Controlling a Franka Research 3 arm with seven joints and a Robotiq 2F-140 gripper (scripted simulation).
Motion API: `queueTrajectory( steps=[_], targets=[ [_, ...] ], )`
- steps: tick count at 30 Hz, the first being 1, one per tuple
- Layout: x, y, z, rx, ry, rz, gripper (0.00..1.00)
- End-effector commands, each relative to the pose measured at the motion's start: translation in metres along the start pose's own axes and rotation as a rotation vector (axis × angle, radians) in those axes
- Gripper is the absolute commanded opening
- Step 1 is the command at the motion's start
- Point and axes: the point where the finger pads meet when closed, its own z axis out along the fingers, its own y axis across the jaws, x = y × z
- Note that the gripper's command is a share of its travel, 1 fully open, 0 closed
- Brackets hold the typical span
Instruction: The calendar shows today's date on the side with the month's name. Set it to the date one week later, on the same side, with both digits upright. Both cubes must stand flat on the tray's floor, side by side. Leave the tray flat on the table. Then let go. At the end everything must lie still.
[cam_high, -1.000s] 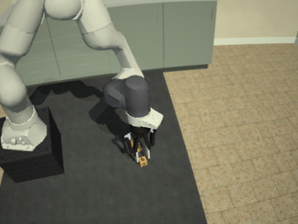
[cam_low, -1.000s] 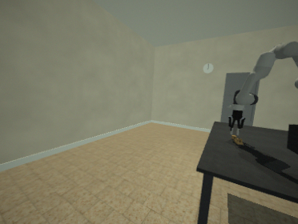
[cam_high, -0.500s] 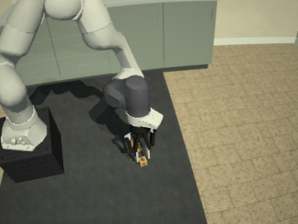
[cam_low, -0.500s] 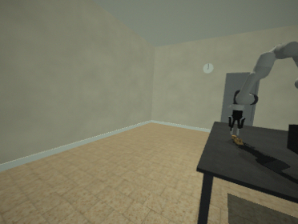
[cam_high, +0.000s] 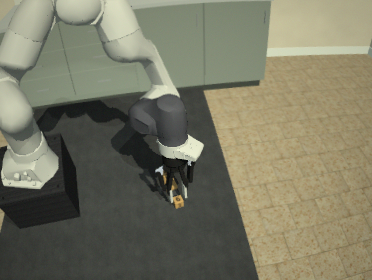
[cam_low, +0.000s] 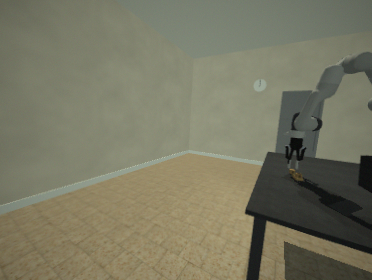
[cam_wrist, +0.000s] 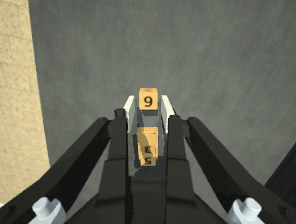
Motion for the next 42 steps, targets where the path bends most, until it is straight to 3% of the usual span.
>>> queueTrajectory(
  steps=[1, 30, 42],
  targets=[
    [0.0, 0.0, 0.0, 0.001, 0.001, -0.002, 0.29],
    [0.0, 0.0, 0.001, 0.001, 0.001, -0.002, 0.29],
    [0.0, 0.0, 0.013, 0.001, 0.001, -0.002, 0.29]
  ],
)
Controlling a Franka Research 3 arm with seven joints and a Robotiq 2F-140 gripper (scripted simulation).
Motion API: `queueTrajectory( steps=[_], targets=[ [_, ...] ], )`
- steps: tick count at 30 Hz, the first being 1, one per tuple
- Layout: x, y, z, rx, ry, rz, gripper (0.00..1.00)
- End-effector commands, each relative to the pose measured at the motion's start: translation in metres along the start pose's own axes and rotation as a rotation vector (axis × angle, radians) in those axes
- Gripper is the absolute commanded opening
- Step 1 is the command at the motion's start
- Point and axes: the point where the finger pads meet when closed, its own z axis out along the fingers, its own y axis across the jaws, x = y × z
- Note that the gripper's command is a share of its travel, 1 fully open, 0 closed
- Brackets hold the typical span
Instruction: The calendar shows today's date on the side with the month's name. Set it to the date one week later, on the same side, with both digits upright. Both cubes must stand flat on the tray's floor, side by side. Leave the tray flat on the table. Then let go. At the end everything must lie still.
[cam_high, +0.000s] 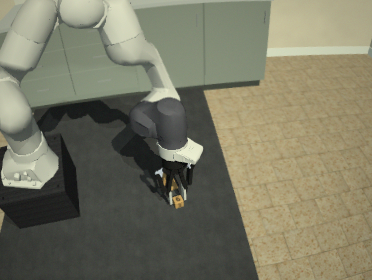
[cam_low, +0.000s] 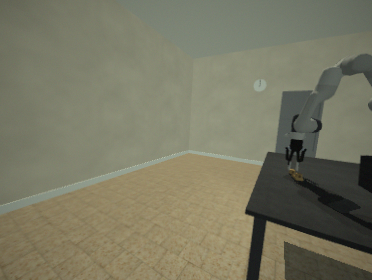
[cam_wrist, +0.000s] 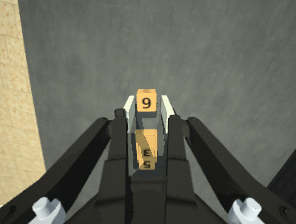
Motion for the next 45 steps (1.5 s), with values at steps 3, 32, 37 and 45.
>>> queueTrajectory(
  steps=[3, 32, 37, 45],
  targets=[
    [0.001, -0.002, 0.007, 0.007, 0.004, -0.007, 0.29],
    [0.001, -0.002, 0.019, 0.007, 0.004, -0.007, 0.29],
    [0.001, -0.002, 0.019, 0.007, 0.004, -0.007, 0.29],
    [0.001, -0.002, 0.019, 0.007, 0.004, -0.007, 0.29]
  ],
)
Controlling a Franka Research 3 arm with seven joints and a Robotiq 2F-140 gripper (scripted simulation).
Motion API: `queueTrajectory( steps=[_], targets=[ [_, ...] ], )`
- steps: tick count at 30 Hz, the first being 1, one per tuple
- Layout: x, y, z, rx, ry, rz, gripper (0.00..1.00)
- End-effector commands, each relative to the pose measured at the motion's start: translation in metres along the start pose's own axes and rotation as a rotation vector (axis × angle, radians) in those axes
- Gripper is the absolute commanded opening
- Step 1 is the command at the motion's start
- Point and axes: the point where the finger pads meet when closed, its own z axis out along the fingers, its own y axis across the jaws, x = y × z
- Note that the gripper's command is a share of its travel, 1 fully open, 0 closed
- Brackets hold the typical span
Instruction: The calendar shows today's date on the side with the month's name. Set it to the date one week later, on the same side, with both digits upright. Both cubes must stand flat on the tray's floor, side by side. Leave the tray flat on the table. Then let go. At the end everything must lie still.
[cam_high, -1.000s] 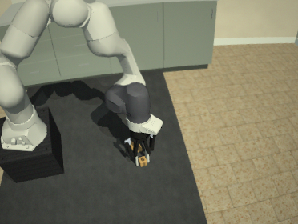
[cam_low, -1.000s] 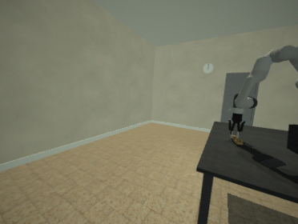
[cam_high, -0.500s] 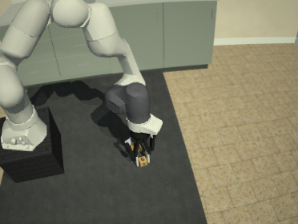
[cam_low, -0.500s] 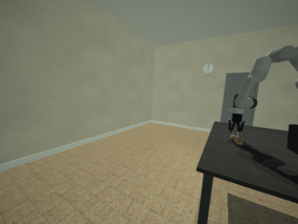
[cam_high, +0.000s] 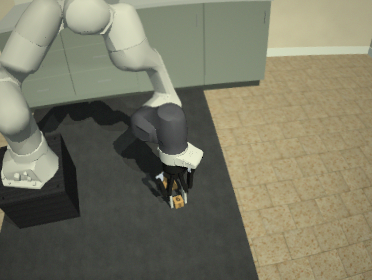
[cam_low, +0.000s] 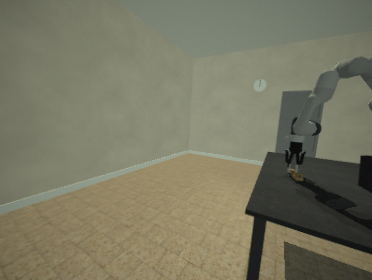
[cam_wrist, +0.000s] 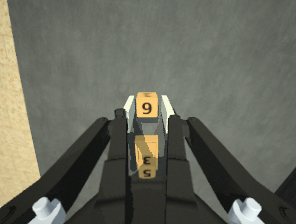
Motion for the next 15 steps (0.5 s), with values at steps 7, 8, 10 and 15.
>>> queueTrajectory(
  steps=[7, 8, 10, 15],
  targets=[
    [-0.0001, -0.0015, -0.0001, 0.003, 0.002, -0.004, 0.29],
    [-0.0001, -0.0015, -0.0001, 0.003, 0.002, -0.004, 0.17],
    [-0.0001, -0.0015, -0.0001, 0.003, 0.002, -0.004, 0.17],
    [-0.0001, -0.0015, -0.0001, 0.003, 0.002, -0.004, 0.17]
  ],
)
